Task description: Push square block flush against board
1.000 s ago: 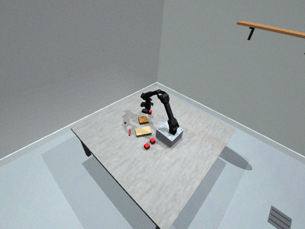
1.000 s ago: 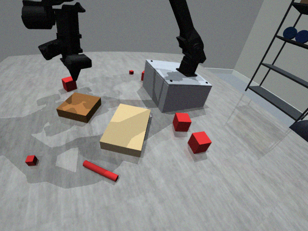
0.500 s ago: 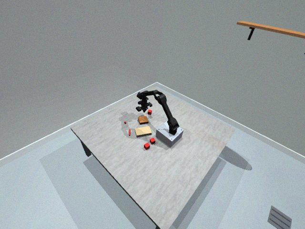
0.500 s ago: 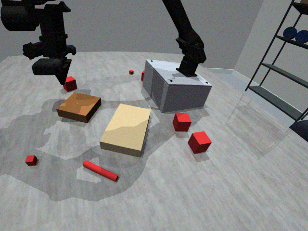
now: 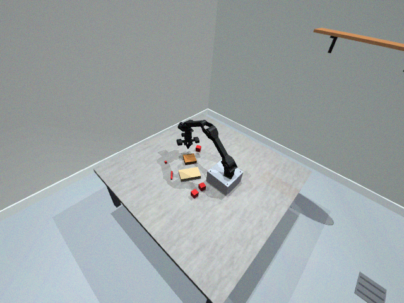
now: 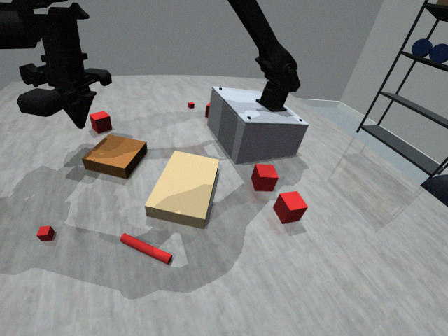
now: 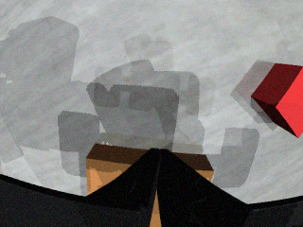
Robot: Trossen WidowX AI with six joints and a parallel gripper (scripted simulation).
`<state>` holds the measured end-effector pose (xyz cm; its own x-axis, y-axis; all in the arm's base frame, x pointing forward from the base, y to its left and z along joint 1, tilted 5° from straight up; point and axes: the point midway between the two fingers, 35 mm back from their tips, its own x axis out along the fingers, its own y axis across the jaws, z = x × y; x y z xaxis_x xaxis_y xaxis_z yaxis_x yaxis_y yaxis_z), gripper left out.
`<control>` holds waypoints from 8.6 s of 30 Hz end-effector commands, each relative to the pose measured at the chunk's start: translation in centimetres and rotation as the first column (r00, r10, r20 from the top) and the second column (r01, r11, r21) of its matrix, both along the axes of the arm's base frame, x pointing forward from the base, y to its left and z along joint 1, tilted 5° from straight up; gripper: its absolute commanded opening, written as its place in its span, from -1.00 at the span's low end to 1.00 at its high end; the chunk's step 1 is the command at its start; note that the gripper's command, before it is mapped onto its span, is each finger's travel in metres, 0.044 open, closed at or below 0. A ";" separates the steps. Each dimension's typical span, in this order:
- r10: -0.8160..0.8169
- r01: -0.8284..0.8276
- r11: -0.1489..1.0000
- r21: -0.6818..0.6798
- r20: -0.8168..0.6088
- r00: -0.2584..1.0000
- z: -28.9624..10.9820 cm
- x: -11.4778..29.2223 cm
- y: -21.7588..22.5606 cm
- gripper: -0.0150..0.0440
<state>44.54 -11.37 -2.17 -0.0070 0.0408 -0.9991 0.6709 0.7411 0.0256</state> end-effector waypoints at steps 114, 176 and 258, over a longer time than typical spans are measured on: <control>-0.014 0.014 1.000 0.007 -0.012 1.000 -0.4 -1.8 2.4 -0.49; -0.017 0.018 1.000 0.010 -0.016 1.000 -5.7 -5.4 6.3 -0.49; 0.998 -1.000 0.008 -0.012 0.058 0.007 -0.1 -14.7 5.4 -0.49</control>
